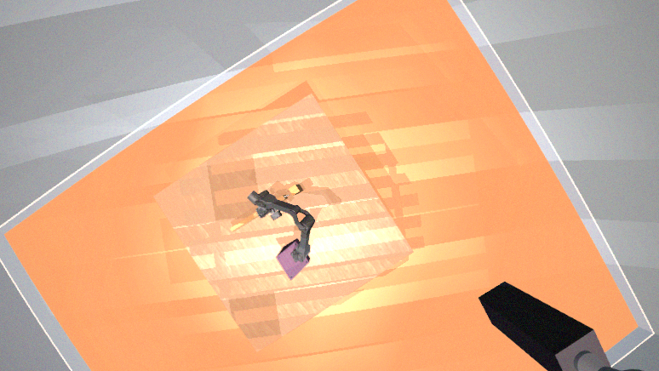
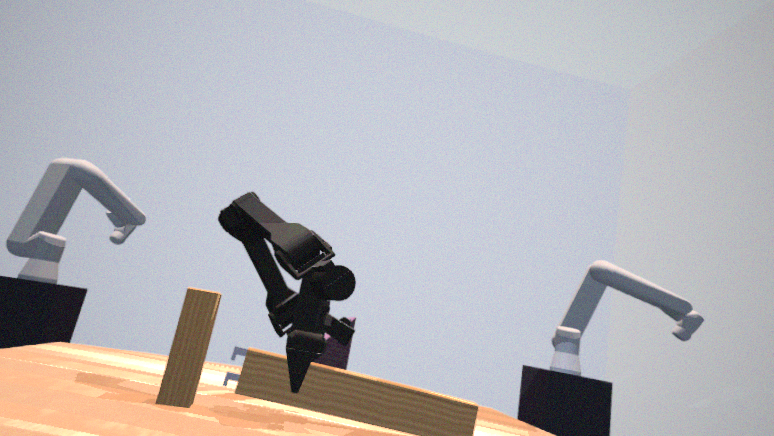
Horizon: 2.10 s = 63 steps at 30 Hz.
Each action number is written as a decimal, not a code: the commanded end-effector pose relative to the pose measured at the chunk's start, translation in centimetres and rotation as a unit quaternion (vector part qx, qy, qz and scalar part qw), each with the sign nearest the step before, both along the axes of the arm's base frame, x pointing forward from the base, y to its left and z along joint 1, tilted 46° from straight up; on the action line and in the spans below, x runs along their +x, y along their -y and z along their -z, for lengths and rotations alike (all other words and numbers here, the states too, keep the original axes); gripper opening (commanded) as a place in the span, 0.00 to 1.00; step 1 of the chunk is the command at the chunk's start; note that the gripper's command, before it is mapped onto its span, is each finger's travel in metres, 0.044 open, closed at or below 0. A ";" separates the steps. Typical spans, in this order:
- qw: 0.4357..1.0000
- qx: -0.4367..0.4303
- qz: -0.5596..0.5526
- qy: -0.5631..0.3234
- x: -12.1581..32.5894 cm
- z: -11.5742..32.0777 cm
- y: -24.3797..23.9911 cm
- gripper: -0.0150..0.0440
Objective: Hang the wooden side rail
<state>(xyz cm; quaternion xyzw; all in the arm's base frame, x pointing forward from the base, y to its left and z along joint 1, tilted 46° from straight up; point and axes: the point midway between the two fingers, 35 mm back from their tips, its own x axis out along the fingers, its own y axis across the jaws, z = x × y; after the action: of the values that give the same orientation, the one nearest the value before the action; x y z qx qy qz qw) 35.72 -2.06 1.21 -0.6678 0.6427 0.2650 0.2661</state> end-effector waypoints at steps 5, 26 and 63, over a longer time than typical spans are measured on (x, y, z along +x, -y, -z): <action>1.000 0.002 -0.006 0.010 0.3 -0.7 -0.3 0.25; 1.000 0.002 -0.006 0.010 0.2 -0.8 -0.1 0.25; 1.000 0.002 -0.006 0.010 0.2 -1.1 0.2 0.25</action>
<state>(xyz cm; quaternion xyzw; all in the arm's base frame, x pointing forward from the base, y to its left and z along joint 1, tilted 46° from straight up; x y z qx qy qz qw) 35.76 -2.60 1.75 -0.6684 0.6417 0.2639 0.2680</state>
